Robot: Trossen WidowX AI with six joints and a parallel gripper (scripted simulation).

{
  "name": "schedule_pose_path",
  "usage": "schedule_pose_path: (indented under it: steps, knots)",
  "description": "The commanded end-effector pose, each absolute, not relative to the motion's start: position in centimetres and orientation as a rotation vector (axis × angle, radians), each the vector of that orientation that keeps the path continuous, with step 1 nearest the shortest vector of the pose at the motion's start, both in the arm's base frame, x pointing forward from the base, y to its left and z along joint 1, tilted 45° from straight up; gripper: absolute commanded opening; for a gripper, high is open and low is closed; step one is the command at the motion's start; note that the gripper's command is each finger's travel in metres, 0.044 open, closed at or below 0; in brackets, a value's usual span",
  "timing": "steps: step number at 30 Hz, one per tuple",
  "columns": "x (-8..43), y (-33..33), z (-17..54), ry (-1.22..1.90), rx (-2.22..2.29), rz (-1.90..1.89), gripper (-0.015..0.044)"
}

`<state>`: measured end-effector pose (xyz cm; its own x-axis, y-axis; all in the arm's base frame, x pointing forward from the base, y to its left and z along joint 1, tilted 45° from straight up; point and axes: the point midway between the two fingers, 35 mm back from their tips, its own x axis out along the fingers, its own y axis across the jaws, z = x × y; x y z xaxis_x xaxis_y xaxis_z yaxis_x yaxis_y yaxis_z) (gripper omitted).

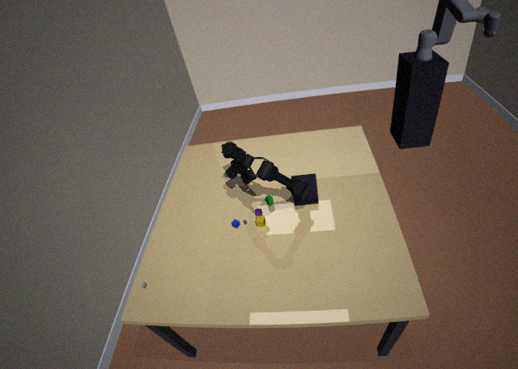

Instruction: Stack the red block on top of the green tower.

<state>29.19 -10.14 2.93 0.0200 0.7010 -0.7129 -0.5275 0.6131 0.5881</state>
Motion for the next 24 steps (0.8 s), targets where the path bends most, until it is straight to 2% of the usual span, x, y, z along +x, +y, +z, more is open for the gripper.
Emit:
schedule_pose_path:
  steps: [1, 24]
  knots:
    - [27.9, -9.7, 3.4, 1.223, 0.172, 0.962, 0.0000]
    - [19.0, -5.8, 5.6, 1.226, 0.178, 0.966, 0.0000]
